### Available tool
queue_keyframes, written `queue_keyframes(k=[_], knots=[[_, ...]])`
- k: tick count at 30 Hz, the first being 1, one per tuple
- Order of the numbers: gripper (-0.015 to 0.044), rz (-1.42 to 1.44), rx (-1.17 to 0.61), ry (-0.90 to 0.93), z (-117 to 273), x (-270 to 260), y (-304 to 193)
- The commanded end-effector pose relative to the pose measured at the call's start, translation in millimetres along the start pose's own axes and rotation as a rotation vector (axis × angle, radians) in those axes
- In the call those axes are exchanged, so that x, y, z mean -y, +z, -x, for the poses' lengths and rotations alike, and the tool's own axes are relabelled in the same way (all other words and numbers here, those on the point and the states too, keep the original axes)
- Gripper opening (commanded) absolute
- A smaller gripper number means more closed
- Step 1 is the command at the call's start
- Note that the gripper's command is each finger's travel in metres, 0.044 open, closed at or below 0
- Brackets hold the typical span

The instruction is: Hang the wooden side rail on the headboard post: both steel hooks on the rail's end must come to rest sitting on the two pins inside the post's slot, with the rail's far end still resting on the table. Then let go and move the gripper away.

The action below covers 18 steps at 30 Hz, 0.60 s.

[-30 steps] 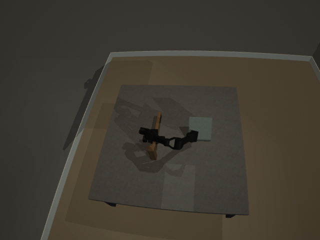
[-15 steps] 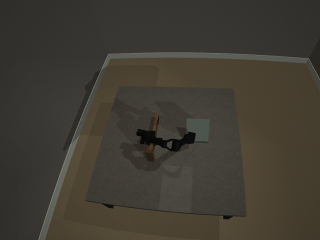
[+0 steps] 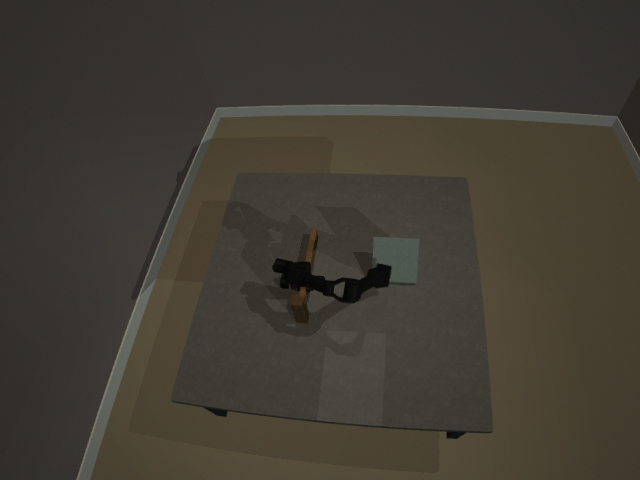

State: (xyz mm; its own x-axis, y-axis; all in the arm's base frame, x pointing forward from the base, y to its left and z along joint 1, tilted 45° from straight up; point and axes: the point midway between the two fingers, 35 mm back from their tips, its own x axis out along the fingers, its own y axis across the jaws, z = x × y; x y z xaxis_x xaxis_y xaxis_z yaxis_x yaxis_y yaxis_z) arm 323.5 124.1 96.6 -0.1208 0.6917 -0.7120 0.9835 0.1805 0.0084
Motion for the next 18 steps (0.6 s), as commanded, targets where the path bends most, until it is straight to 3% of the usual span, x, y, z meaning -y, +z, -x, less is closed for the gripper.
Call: queue_keyframes(k=[1,18], knots=[[0.0000,0.002,0.002,0.011,3.7,-0.4,-2.0],[0.0000,0.002,0.002,0.011,2.4,-0.2,-3.9]])
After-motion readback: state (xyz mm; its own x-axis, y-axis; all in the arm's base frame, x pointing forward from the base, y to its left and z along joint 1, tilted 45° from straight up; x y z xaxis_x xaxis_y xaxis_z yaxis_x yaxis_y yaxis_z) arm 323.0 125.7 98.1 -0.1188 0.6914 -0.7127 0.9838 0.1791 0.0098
